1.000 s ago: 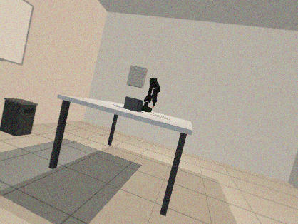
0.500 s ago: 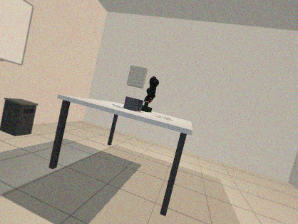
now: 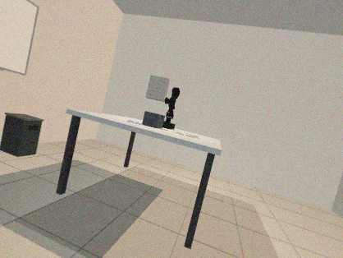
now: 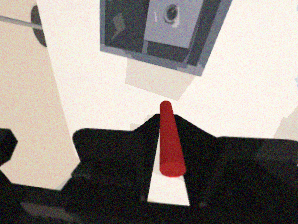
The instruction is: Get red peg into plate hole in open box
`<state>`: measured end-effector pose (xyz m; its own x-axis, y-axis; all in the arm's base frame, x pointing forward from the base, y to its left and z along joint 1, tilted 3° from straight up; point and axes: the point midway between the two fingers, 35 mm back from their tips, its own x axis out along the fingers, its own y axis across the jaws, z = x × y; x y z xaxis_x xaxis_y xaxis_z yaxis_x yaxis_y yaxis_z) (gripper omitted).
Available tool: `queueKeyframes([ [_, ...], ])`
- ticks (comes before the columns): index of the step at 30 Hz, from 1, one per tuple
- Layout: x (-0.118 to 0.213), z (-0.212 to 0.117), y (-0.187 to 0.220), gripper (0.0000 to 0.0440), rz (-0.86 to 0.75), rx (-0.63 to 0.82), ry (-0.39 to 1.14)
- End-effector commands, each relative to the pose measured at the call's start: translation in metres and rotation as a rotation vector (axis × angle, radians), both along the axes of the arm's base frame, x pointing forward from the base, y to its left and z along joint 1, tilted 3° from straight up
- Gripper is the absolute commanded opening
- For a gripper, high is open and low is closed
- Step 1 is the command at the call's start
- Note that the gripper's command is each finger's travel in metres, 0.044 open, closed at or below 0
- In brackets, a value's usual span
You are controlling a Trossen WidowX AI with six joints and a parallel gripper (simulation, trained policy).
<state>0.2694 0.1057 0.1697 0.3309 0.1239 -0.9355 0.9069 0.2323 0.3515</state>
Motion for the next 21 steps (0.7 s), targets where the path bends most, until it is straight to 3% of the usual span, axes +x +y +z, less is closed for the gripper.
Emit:
queueKeyframes([
  [1,0.005,-0.001,-0.015,0.0,-0.016,-0.03,0.012],
  [21,0.022,-0.015,-0.064,0.0,-0.059,-0.084,0.1],
])
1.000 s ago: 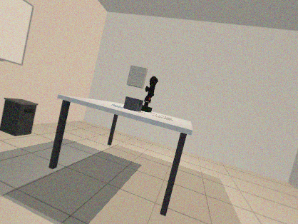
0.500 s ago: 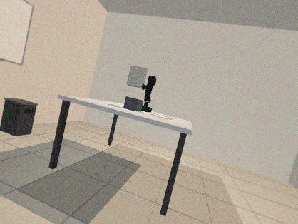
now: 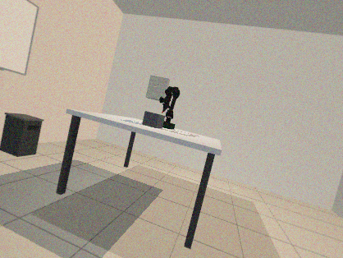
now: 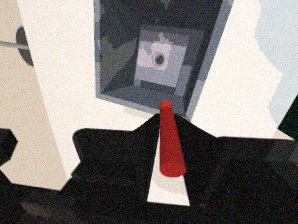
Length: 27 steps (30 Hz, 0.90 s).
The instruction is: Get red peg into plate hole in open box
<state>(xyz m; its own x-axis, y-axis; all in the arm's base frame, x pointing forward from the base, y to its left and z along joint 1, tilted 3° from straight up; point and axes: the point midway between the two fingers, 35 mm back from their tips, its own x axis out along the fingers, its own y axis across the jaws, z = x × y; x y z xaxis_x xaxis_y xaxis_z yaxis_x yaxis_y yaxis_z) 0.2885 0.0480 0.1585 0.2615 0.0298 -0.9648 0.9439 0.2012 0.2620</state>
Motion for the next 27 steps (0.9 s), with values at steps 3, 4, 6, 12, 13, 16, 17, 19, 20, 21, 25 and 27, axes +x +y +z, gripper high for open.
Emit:
queueKeyframes([
  [3,0.006,-0.007,-0.012,0.0,0.0,-0.006,0.034],
  [4,0.007,-0.008,-0.013,0.0,0.0,-0.007,0.038],
  [6,0.009,-0.01,-0.017,0.0,0.0,-0.009,0.046],
  [12,0.015,-0.018,-0.026,0.0,0.002,-0.013,0.068],
  [13,0.016,-0.02,-0.028,0.0,0.003,-0.014,0.071],
  [16,0.019,-0.026,-0.032,0.0,0.004,-0.016,0.083],
  [17,0.02,-0.028,-0.034,0.0,0.005,-0.016,0.086],
  [19,0.022,-0.033,-0.036,0.0,0.007,-0.017,0.093],
  [20,0.023,-0.035,-0.037,0.0,0.009,-0.017,0.096],
  [21,0.024,-0.037,-0.038,0.0,0.01,-0.016,0.099],
  [25,0.028,-0.047,-0.04,0.0,0.016,-0.011,0.109],
  [27,0.03,-0.053,-0.041,0.0,0.019,-0.007,0.114],
])
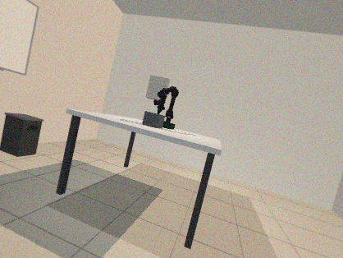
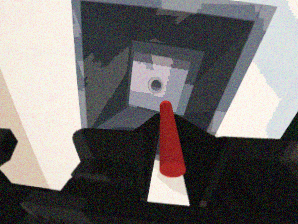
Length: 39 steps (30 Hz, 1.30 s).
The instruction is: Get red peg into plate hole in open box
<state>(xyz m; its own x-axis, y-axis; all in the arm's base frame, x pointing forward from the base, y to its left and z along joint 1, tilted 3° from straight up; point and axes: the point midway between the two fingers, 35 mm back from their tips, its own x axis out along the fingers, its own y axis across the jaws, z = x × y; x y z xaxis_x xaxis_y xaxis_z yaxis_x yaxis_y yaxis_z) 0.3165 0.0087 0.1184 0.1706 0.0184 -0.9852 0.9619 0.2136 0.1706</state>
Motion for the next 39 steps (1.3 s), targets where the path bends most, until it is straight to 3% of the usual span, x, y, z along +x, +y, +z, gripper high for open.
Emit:
queueKeyframes([
  [1,0.003,-0.015,-0.002,0.0,0.011,0.009,0.024],
  [26,0.028,-0.067,-0.006,0.0003,0.094,0.006,0.049],
  [28,0.027,-0.07,-0.006,0.0019,0.101,0.003,0.063],
  [34,0.026,-0.078,-0.006,0.0125,0.121,0.005,0.098],
  [39,0.025,-0.076,-0.007,0.0117,0.123,0.027,0.124],
])
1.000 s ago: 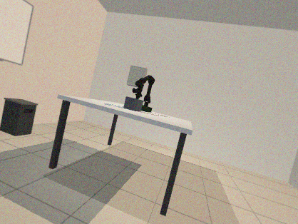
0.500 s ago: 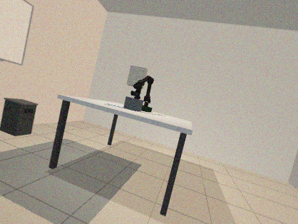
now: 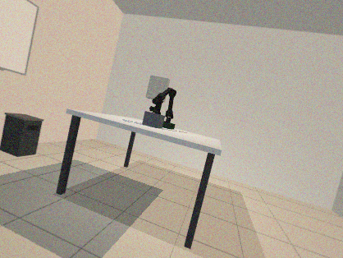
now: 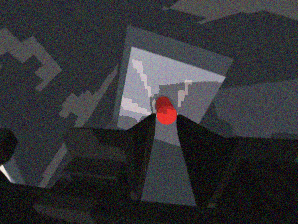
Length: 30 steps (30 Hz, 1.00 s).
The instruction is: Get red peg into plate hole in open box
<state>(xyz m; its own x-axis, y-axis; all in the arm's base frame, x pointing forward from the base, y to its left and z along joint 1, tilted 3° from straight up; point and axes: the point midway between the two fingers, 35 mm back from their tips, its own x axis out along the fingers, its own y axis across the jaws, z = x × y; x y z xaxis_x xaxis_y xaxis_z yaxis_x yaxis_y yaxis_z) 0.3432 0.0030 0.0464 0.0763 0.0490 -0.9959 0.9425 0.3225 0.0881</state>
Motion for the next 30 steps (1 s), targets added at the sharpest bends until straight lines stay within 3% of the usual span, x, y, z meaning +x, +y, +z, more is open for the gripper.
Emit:
queueKeyframes([
  [1,-0.001,-0.002,-0.002,0.0117,0.006,0.01,0.037],
  [11,0.007,0.017,-0.007,0.0183,-0.011,0.1,0.043],
  [30,0.025,0.056,-0.018,0.0235,-0.05,0.27,-0.009],
])
